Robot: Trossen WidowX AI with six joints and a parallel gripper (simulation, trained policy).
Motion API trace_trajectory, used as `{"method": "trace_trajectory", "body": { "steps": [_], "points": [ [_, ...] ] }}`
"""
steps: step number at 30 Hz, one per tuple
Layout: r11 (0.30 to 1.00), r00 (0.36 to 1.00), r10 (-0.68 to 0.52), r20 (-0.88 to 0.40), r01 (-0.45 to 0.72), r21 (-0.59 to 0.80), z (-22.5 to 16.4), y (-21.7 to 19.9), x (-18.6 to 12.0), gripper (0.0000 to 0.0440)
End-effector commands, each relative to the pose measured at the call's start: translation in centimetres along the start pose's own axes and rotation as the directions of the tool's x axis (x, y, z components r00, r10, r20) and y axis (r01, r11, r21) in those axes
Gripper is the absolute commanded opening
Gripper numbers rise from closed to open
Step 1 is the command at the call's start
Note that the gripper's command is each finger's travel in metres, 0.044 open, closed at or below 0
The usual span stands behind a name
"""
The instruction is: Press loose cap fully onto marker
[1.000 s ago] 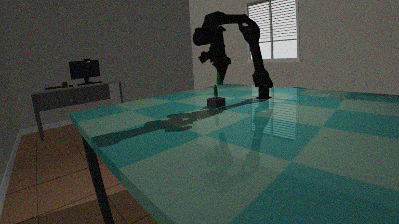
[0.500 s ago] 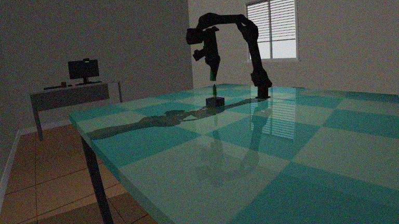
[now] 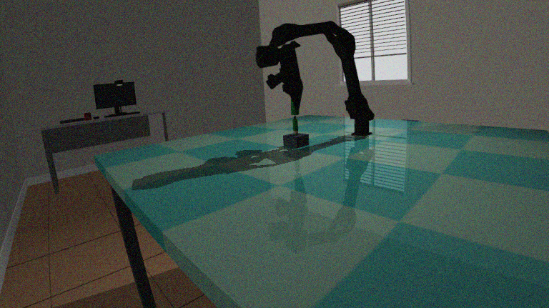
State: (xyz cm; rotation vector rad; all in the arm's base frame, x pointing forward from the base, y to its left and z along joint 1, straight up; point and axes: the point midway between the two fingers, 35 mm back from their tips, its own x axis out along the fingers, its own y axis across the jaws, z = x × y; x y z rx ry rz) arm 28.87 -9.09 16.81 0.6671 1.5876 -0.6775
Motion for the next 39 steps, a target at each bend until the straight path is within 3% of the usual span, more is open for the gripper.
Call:
{"method": "trace_trajectory", "body": {
  "steps": [1,24,30,33,39],
  "points": [
    [1.000,1.000,-0.001,-0.015,0.001,-0.004,0.0,-0.1,0.8,0.0000],
    [0.998,0.997,-0.024,-0.075,0.019,-0.063,0.0,-0.5,6.2,0.0001],
    [0.997,0.996,-0.038,-0.076,0.033,-0.070,0.1,-0.7,7.0,0.0158],
    [0.997,0.995,-0.041,-0.094,0.034,-0.076,-0.4,-0.9,7.0,0.0185],
    [0.996,0.996,-0.035,-0.088,0.027,-0.089,-1.1,-1.2,6.4,0.0335]
  ]
}}
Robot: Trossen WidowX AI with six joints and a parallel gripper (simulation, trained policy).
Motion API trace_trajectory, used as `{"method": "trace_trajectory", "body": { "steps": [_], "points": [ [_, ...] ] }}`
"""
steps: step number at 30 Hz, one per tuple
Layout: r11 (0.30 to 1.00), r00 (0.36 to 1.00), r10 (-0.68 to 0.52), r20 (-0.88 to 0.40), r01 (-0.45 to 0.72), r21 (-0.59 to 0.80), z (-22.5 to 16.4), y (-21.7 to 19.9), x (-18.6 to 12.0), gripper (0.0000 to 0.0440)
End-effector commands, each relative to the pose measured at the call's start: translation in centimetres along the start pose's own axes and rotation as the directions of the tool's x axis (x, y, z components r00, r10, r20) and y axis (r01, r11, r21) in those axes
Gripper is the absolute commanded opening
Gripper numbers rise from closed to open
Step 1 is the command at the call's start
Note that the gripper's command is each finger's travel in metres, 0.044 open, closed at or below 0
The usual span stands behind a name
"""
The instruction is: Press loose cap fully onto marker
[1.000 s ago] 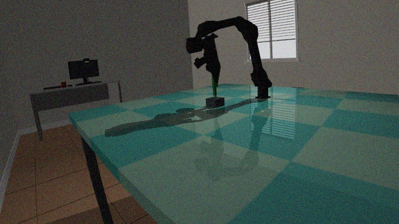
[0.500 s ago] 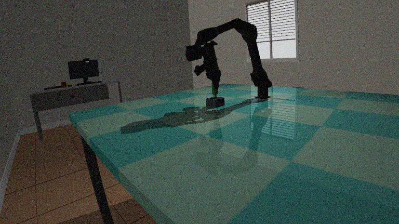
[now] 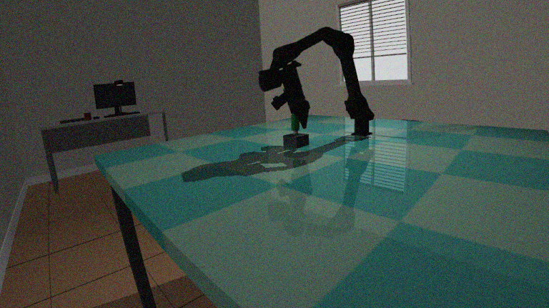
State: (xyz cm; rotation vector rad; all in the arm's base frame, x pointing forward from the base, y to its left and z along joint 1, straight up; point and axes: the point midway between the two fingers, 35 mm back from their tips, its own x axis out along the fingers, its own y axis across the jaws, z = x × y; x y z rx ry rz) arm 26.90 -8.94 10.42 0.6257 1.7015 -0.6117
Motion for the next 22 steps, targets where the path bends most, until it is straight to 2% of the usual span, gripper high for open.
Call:
{"method": "trace_trajectory", "body": {
  "steps": [1,4,5,22],
  "points": [
    [1.000,1.000,-0.002,0.005,0.002,-0.013,-0.4,-0.2,-0.2,0.0359],
    [1.000,1.000,0.005,0.022,-0.005,-0.017,-0.5,-0.3,-0.4,0.0432],
    [1.000,0.999,0.009,0.032,-0.009,-0.017,-0.5,-0.3,-0.6,0.0440],
    [0.998,0.986,0.060,0.153,-0.056,-0.032,-0.7,-1.0,-5.3,0.0439]
  ]
}}
